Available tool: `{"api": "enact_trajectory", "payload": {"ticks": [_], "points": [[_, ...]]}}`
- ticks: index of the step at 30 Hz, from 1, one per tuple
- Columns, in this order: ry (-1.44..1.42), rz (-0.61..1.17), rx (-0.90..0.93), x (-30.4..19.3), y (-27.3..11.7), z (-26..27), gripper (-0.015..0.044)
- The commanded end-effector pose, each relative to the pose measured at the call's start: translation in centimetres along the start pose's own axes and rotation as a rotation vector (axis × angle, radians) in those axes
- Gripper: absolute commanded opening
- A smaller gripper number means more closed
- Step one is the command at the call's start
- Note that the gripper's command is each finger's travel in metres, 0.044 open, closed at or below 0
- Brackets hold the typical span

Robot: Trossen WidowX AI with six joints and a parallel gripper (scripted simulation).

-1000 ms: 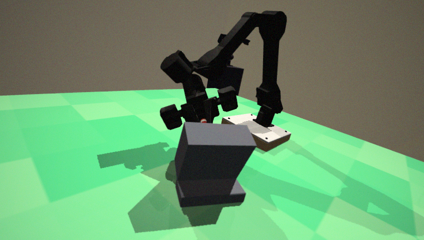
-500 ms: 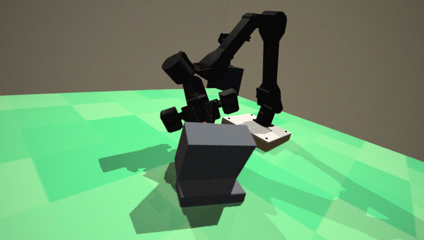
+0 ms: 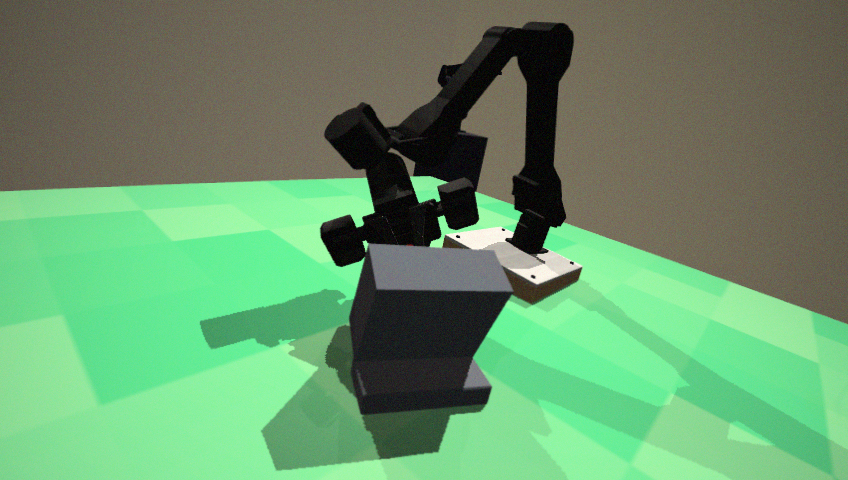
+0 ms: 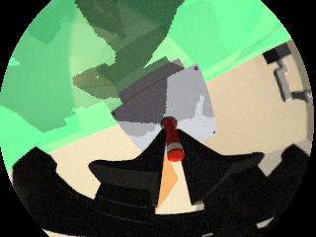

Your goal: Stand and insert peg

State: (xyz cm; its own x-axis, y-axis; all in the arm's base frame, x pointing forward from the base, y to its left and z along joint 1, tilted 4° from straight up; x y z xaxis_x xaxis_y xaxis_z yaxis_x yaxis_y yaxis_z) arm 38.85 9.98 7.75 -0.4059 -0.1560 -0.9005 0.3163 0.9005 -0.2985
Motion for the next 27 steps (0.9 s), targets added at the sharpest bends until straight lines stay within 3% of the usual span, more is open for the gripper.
{"api": "enact_trajectory", "payload": {"ticks": [1, 17, 27], "points": [[0.000, 0.000, 0.000, 0.0, 0.0, 0.0, 0.0026], [0.000, -0.003, 0.001, 0.0, -0.3, 0.1, 0.0440], [0.000, -0.012, 0.004, 0.2, -1.3, 0.3, 0.0440]]}}
Point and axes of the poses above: the point midway between the two fingers, 35 mm back from their tips, its own y axis out along the fingers, its own z axis across the jaws, x = y × z, the point moved 1 cm from there along -y, back along the fingers, and after that the axes turned 11 degrees about -y, right-handed, at the moved point
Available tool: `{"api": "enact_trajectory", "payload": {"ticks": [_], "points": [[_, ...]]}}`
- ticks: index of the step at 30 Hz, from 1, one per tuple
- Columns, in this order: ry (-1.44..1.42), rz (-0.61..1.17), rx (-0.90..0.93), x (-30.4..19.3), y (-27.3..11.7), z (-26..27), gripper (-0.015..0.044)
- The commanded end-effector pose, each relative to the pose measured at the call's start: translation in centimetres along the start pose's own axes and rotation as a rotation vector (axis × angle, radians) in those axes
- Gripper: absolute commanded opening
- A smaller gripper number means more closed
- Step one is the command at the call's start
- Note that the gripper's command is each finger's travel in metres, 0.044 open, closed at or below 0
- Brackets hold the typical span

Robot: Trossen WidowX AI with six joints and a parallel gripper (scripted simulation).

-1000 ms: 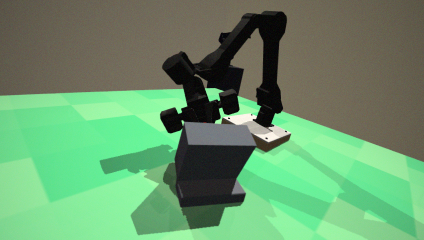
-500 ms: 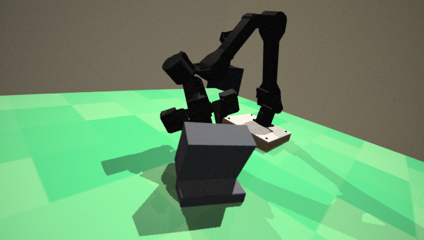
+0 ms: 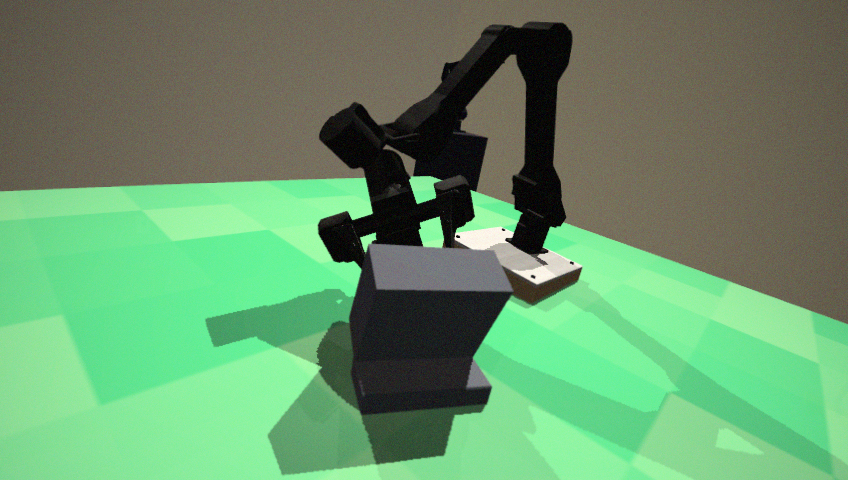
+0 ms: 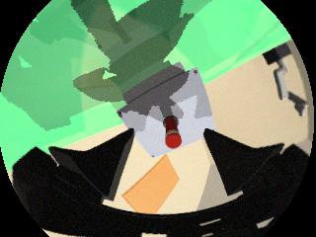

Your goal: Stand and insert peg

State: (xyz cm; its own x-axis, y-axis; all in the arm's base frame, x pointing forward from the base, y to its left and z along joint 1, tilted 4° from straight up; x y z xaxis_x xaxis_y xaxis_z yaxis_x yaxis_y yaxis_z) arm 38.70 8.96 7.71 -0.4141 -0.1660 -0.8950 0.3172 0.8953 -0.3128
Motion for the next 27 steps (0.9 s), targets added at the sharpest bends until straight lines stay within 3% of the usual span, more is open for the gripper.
{"api": "enact_trajectory", "payload": {"ticks": [1, 27], "points": [[-0.005, 0.000, -0.003, 0.0, -0.4, 0.1, 0.0440], [-0.003, -0.016, 0.002, 0.5, -3.0, 0.6, 0.0440]]}}
Point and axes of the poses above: the point midway between the two fingers, 35 mm back from their tips, its own y axis out along the fingers, its own z axis across the jaws, x = y × z, the point moved 1 cm from there along -y, back along the fingers, and after that the axes turned 11 degrees about -y, right-handed, at the moved point
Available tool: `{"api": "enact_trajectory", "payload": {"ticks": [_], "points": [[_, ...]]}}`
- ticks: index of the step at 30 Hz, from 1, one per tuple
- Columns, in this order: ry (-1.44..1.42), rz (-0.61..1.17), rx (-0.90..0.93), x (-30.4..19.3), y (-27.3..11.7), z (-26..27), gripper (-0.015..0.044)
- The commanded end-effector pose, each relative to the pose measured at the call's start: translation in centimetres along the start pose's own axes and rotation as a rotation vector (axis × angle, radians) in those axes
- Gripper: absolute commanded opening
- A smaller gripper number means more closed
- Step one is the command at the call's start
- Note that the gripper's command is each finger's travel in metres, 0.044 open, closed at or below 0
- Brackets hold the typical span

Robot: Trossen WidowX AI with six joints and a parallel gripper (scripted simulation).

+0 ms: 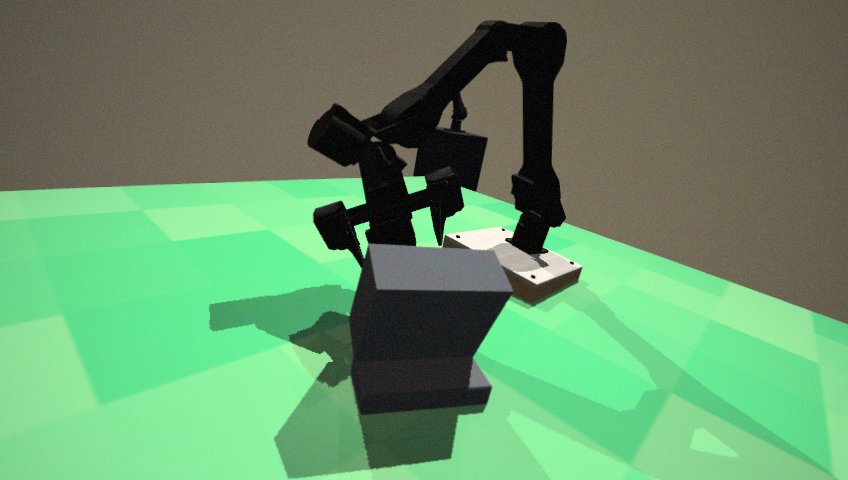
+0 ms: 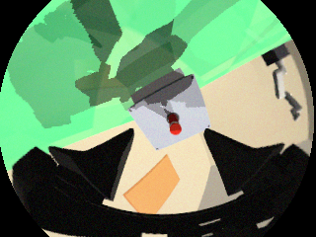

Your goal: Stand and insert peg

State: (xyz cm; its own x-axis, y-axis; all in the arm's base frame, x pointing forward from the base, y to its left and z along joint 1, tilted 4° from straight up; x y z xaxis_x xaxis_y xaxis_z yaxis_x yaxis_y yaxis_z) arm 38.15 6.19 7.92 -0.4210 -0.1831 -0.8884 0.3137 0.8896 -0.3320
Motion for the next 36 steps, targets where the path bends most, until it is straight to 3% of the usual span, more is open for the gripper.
{"api": "enact_trajectory", "payload": {"ticks": [1, 36], "points": [[-0.003, 0.003, -0.003, 0.0, -0.4, 0.0, 0.0440], [0.003, 0.006, -0.002, 0.5, -4.1, 0.4, 0.0440]]}}
Point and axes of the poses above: the point midway between the two fingers, 35 mm back from their tips, its own y axis out along the fingers, its own z axis across the jaws, x = y × z, the point moved 1 cm from there along -y, back along the fingers, and after that the axes turned 11 degrees about -y, right-handed, at the moved point
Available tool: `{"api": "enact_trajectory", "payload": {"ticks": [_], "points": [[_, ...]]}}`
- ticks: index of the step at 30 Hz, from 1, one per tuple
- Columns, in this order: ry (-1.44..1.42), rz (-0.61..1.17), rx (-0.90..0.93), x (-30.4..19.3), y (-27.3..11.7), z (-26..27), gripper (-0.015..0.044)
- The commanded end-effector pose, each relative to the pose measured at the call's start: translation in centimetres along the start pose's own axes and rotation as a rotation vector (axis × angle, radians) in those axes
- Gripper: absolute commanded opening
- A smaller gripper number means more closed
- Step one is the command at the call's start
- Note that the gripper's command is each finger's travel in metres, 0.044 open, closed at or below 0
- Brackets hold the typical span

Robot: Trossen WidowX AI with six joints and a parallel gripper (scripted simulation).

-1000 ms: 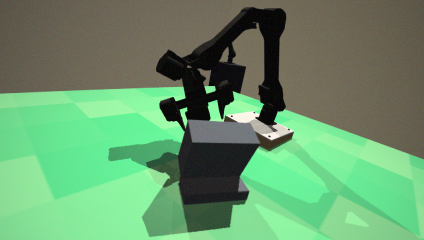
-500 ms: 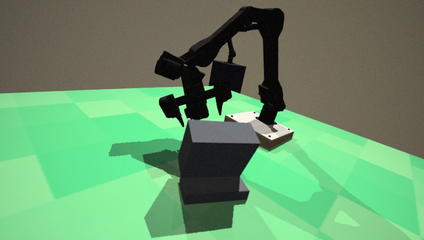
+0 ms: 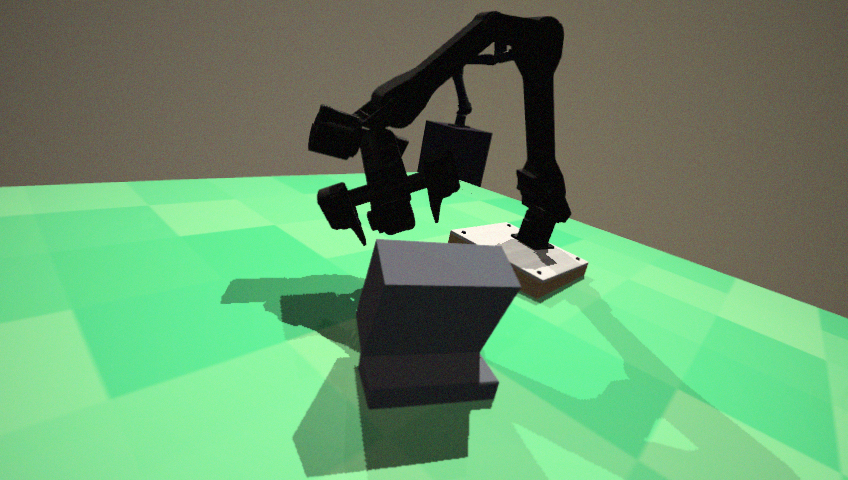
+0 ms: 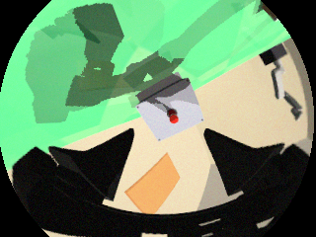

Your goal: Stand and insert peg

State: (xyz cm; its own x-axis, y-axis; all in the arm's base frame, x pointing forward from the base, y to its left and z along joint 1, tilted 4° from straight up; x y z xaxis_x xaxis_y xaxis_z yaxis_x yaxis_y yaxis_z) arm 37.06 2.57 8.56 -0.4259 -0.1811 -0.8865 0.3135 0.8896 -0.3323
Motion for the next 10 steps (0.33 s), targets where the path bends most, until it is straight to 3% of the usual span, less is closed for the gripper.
{"api": "enact_trajectory", "payload": {"ticks": [1, 10], "points": [[-0.003, 0.007, -0.002, -0.02, -0.43, 0.01, 0.0440], [-0.001, 0.012, -0.002, 0.06, -1.27, 0.03, 0.0440]]}}
Point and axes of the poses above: the point midway between the two fingers, 35 mm back from their tips, its own y axis out along the fingers, its own z axis across the jaws, x = y × z, the point moved 1 cm from there along -y, back along the fingers, and after that the axes turned 11 degrees about -y, right-handed, at the moved point
